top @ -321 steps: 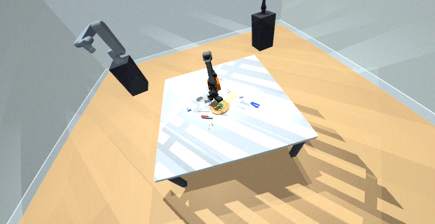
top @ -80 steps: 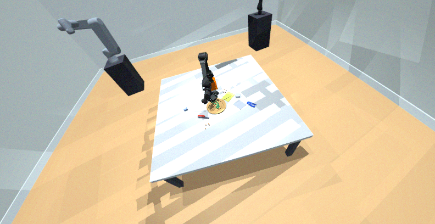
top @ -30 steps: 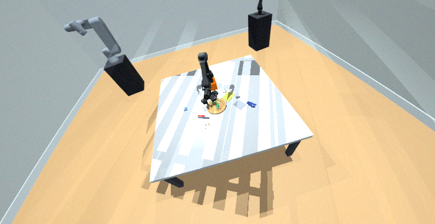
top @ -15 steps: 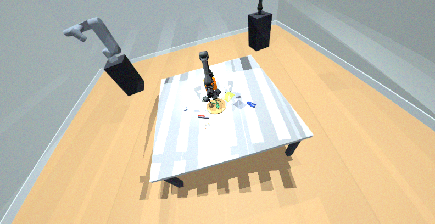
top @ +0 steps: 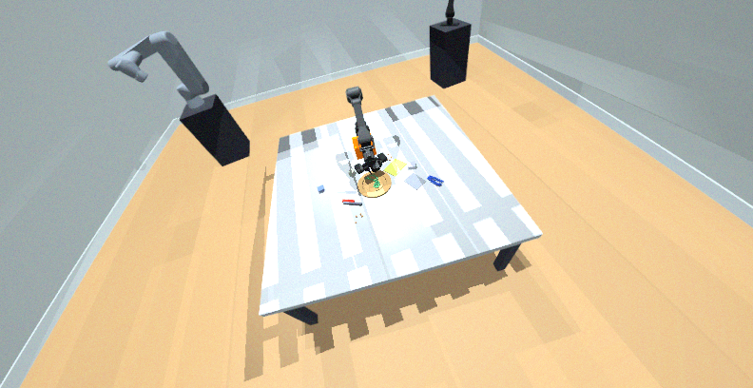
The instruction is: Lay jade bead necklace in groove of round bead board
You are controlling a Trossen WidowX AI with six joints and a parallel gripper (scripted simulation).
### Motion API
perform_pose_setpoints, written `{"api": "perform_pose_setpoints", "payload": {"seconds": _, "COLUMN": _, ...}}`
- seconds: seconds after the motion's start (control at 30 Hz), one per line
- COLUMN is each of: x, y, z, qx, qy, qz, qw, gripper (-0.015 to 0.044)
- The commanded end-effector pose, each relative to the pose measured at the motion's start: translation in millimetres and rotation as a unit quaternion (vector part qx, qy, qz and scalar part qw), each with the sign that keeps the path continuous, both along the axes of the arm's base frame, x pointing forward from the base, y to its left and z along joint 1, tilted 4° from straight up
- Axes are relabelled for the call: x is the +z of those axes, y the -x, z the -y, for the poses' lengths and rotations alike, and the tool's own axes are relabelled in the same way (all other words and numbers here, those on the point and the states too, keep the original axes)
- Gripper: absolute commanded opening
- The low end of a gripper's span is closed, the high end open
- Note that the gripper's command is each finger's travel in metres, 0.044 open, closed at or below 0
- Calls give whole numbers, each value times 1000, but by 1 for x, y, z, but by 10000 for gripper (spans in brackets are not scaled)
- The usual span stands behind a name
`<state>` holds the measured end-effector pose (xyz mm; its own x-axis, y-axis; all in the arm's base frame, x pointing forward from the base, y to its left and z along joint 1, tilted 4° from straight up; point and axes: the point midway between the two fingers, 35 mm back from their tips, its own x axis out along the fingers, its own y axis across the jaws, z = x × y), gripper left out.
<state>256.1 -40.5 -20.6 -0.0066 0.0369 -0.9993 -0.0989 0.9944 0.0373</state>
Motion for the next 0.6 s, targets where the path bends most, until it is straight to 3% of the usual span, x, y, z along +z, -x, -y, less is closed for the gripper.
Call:
{"api": "perform_pose_setpoints", "payload": {"seconds": 0.0, "x": 0, "y": 0, "z": 0, "qx": 0, "qy": 0, "qz": 0, "qw": 1000, "gripper": 120}}
{"api": "perform_pose_setpoints", "payload": {"seconds": 0.57, "x": -23, "y": 4, "z": -2, "qx": -2, "qy": -2, "qz": -7, "qw": 1000, "gripper": 120}}
